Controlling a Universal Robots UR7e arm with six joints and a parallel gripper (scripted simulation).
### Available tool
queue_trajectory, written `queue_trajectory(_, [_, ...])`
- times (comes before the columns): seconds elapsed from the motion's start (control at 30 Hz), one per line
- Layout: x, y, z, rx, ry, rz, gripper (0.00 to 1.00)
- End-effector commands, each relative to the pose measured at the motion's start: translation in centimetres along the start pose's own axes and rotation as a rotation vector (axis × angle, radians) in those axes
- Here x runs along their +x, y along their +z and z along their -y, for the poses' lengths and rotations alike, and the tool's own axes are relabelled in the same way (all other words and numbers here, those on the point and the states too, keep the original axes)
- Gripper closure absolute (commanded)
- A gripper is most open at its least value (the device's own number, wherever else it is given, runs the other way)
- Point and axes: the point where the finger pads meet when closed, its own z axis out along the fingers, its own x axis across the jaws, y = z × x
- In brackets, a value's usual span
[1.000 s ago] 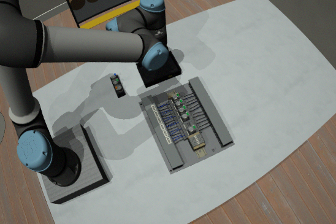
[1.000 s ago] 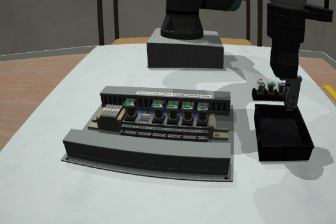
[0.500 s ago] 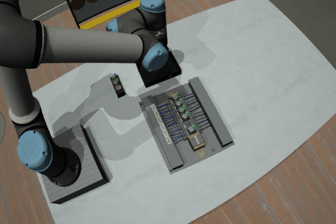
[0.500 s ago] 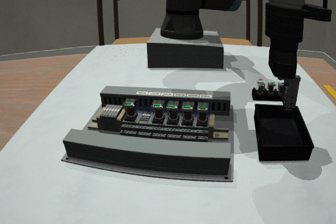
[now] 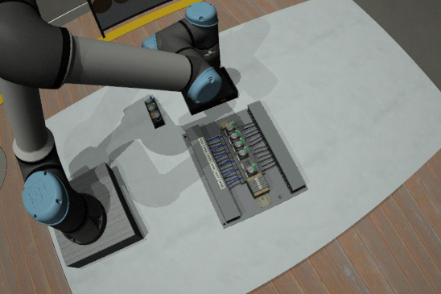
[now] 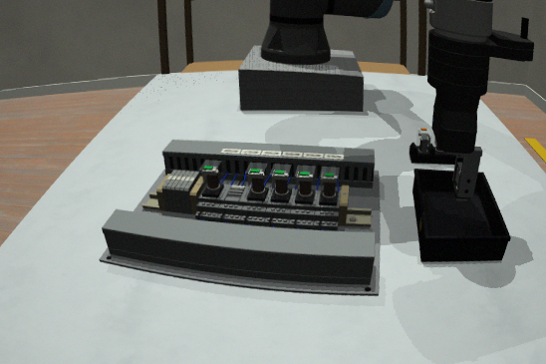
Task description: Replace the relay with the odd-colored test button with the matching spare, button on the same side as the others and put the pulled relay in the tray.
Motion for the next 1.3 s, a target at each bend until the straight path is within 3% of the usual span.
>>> queue_trajectory(0.0, [0.1, 1.3, 0.0, 0.001, 0.000, -0.001, 1.00])
queue_trajectory(0.3, [0.1, 1.3, 0.0, 0.001, 0.000, -0.001, 1.00])
queue_trajectory(0.47, [0.1, 3.4, -0.2, 0.001, 0.000, -0.001, 1.00])
queue_trajectory(1.27, [0.1, 2.6, -0.1, 0.001, 0.000, -0.001, 1.00])
